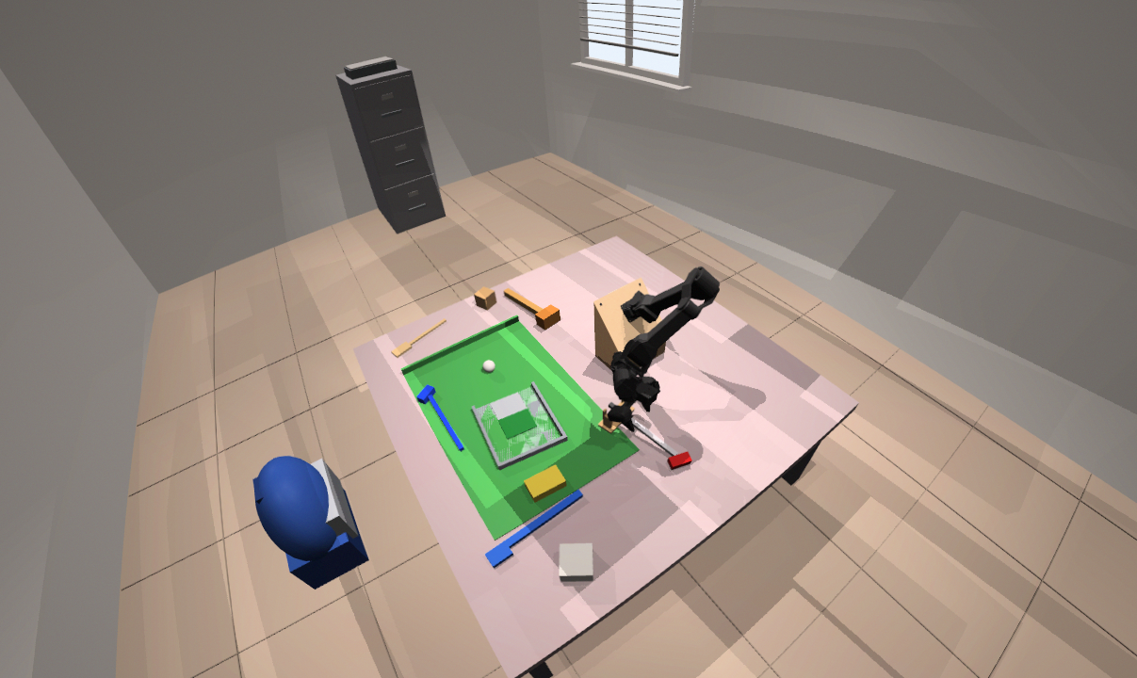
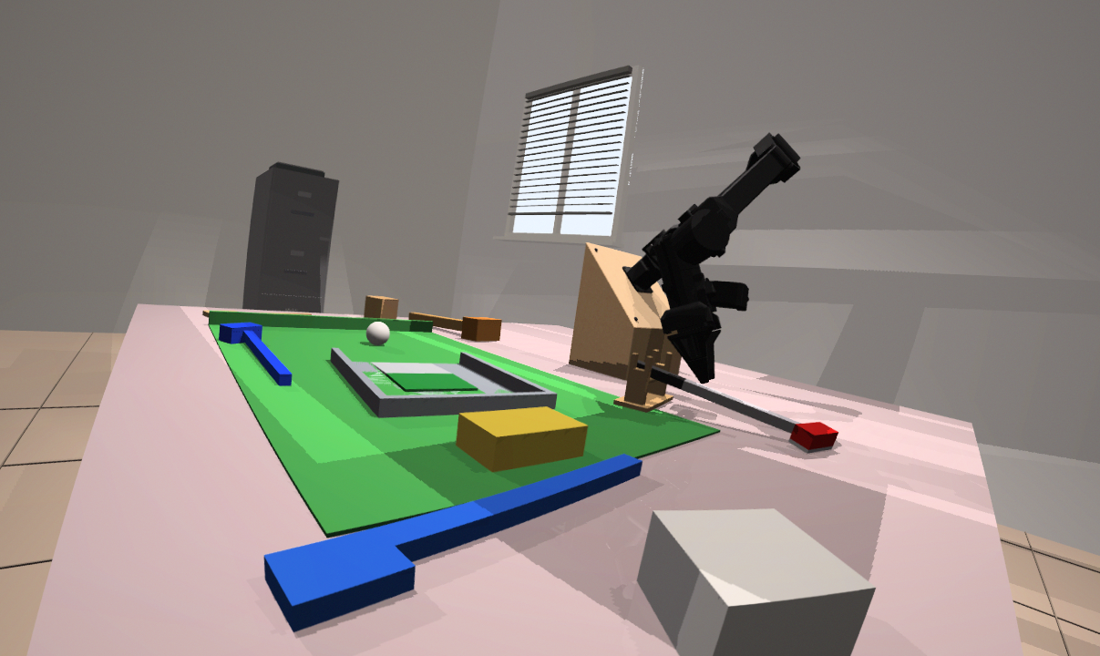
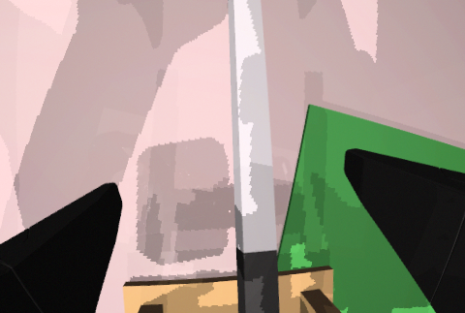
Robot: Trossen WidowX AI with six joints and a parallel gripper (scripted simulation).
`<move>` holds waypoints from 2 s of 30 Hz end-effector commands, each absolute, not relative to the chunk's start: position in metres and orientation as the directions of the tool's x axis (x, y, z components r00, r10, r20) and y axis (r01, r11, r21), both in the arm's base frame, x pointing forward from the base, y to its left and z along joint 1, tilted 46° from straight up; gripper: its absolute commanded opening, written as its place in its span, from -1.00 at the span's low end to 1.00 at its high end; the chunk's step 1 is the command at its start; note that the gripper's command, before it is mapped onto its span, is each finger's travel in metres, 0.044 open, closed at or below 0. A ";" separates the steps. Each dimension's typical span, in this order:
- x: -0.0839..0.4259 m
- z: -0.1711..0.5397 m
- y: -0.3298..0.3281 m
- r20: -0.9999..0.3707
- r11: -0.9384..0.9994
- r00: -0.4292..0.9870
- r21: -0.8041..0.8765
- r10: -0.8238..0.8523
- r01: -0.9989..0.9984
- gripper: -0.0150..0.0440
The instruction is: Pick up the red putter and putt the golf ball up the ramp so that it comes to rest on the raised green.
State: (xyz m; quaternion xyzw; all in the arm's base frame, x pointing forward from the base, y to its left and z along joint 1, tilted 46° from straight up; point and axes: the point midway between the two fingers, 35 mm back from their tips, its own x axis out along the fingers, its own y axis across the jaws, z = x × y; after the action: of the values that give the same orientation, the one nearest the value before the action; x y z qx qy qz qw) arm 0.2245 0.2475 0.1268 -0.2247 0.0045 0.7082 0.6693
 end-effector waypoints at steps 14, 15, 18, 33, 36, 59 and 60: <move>0.236 0.123 0.244 -0.245 -0.079 -0.039 -0.154 0.969 -0.985 1.00; 0.236 0.123 0.246 -0.244 -0.078 -0.039 -0.154 0.969 -0.985 1.00; 0.236 0.122 0.248 -0.244 -0.078 -0.039 -0.154 0.969 -0.985 1.00; 0.235 0.116 0.275 -0.243 -0.078 -0.039 -0.154 0.969 -0.985 1.00; 0.235 0.115 0.279 -0.243 -0.078 -0.039 -0.154 0.969 -0.985 1.00; 0.232 0.113 0.289 -0.241 -0.082 -0.042 -0.157 0.970 -0.984 -0.16; 0.232 0.113 0.289 -0.241 -0.082 -0.042 -0.157 0.970 -0.984 -0.25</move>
State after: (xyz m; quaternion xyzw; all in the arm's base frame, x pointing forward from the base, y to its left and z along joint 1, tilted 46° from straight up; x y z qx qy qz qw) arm 0.2323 0.2894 0.1126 -0.1430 0.0255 0.7210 0.6775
